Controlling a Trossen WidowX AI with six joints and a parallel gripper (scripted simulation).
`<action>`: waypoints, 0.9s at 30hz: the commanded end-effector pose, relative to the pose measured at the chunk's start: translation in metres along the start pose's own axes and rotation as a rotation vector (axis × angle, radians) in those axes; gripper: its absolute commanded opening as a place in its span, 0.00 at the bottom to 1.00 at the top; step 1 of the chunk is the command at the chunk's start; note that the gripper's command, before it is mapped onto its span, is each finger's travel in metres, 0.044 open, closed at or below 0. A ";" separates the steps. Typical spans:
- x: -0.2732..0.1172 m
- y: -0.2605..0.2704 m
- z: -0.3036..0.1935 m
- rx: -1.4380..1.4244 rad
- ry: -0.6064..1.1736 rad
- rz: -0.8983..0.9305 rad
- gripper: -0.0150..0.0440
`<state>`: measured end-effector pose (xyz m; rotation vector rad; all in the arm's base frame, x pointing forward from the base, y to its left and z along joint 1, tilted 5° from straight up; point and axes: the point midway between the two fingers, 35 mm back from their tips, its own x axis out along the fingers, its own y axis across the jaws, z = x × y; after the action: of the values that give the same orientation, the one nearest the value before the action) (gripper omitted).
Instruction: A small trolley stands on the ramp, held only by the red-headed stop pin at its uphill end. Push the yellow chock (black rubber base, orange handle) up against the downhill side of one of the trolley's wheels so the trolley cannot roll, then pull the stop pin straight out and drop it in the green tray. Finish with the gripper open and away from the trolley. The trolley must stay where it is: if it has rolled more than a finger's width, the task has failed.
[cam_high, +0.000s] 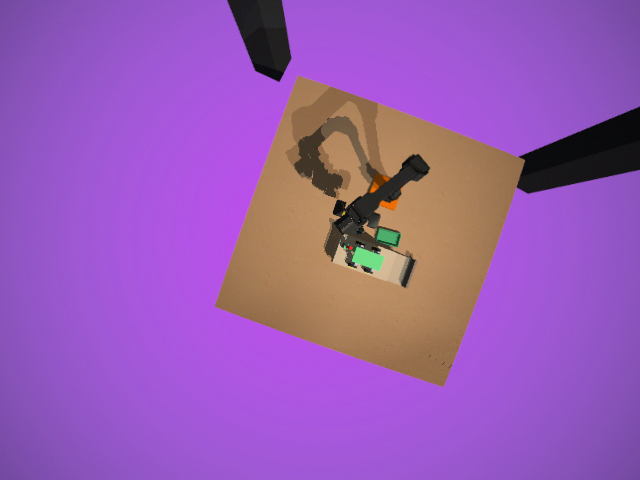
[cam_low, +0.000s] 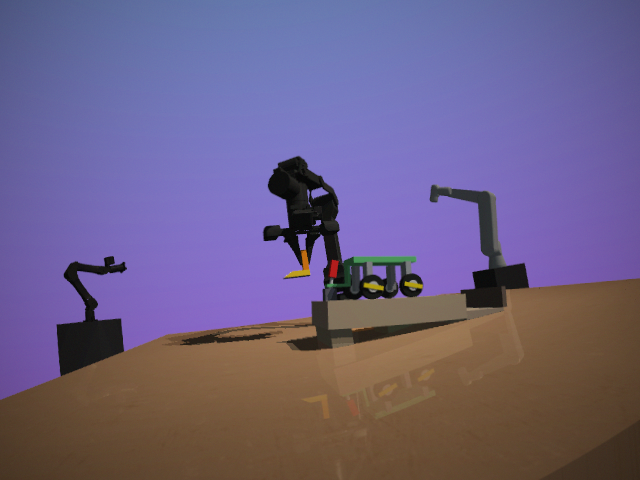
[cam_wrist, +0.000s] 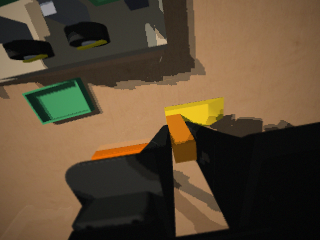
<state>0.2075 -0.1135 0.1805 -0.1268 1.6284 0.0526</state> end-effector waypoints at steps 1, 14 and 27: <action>0.000 0.005 0.001 0.008 0.001 0.004 0.25; 0.005 0.050 0.015 0.008 0.000 0.008 0.25; 0.008 0.094 0.027 0.008 -0.001 0.012 0.25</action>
<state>0.2217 -0.0274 0.1680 -0.1176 1.6309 0.0548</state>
